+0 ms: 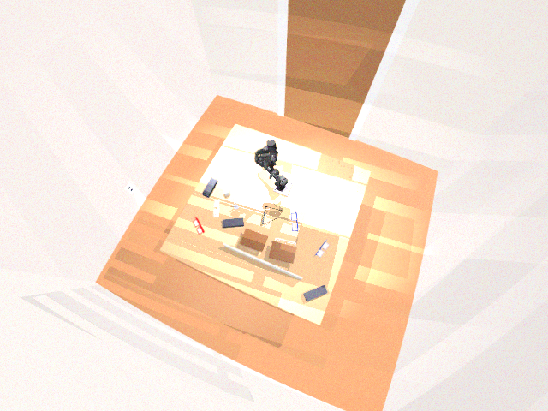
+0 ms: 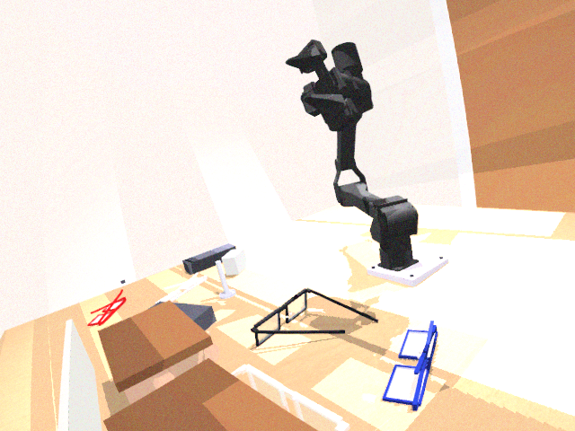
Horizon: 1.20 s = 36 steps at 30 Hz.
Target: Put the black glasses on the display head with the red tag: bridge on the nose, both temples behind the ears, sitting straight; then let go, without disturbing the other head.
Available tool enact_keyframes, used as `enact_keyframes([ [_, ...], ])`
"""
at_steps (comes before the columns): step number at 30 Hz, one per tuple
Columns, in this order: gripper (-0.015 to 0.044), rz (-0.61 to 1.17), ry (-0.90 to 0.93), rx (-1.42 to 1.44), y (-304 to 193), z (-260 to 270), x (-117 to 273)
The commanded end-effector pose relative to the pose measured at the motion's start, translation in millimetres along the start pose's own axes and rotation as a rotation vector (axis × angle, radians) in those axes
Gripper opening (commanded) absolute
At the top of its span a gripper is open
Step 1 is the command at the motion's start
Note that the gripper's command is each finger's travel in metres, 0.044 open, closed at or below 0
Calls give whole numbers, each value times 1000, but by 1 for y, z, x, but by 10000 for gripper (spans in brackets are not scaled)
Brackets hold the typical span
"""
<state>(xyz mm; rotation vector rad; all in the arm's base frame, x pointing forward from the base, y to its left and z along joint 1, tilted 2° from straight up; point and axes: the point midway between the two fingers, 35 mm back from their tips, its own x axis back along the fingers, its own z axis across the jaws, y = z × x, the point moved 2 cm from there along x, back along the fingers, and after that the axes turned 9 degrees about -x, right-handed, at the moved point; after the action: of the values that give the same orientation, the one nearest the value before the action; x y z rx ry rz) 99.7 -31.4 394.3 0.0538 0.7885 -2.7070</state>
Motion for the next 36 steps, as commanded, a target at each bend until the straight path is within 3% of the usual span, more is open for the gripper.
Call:
enact_keyframes([
  [1, 426, 0, 0, 0, 0, 0, 0],
  [8, 440, 0, 0, 0, 0, 0, 0],
  [10, 388, -14, -17, 84, -6, -5, -4],
  [17, 204, -130, -315, 873, -34, -65, -59],
  [23, 200, -120, -678, 1335, -12, -115, -102],
  [36, 200, 184, -1362, 1653, 72, -188, -133],
])
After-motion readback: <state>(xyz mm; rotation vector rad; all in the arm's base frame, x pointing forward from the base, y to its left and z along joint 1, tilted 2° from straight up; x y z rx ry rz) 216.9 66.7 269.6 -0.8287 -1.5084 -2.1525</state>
